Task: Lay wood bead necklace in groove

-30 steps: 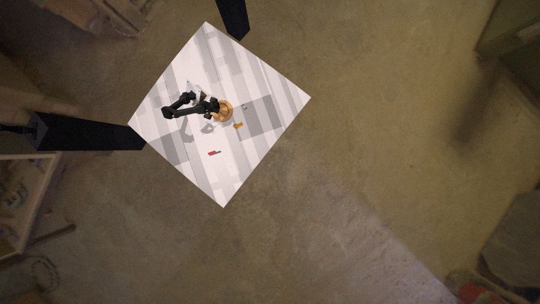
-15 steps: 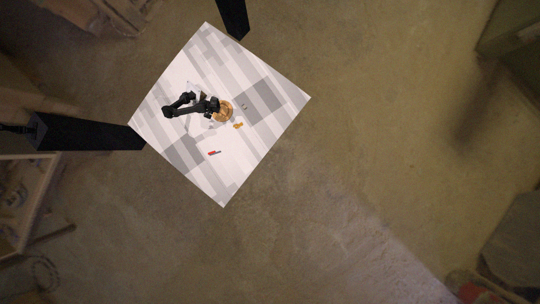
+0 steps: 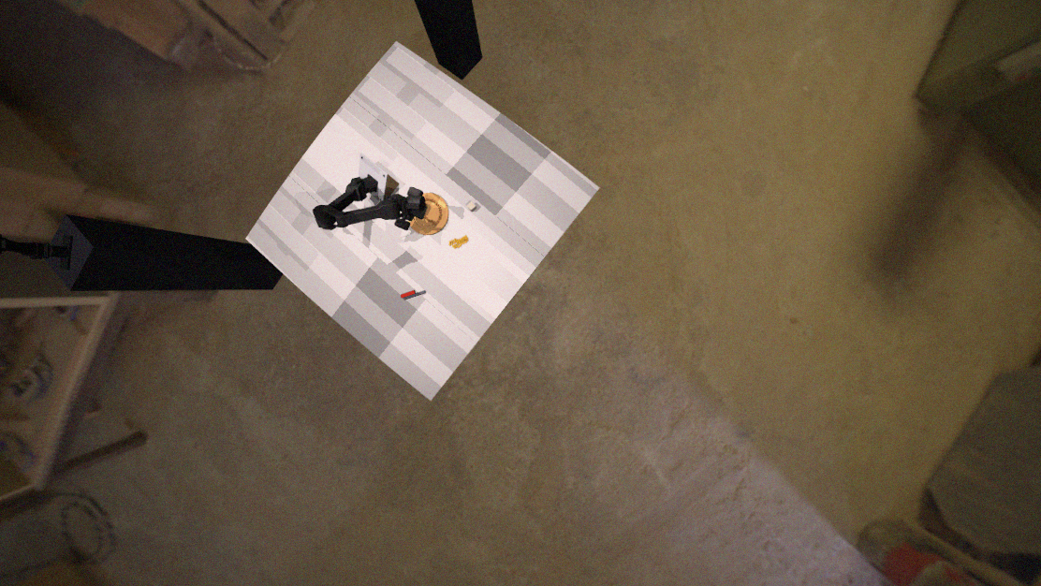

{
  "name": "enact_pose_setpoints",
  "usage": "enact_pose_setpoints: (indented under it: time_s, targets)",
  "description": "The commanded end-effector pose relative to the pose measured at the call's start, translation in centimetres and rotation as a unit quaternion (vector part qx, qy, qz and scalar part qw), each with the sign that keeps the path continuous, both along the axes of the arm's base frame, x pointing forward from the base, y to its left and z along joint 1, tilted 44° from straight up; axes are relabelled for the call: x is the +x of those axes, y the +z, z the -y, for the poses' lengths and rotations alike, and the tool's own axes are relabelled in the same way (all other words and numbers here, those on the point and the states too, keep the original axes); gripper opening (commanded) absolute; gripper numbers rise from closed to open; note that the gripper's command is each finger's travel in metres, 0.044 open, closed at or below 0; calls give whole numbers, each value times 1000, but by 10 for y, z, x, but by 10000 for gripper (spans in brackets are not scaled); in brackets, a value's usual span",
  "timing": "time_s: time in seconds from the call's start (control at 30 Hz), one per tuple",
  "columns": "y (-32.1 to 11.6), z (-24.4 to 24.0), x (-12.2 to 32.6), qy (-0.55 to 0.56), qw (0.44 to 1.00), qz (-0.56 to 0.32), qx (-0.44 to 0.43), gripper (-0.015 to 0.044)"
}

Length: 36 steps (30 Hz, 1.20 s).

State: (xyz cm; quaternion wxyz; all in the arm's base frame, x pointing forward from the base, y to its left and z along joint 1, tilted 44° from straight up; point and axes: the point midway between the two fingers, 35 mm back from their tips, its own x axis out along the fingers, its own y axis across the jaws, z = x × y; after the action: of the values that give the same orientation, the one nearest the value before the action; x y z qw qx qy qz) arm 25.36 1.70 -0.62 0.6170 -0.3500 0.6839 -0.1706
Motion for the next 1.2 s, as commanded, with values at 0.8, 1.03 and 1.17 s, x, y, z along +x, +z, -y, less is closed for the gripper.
enact_pose_setpoints:
  time_s: [0.8,1.03,1.17]
  targets:
    - [-7,7,-1,-1,1000,-2,-1,0]
    - [-7,7,-1,-1,1000,-2,-1,0]
    - [-7,7,-1,-1,1000,-2,-1,0]
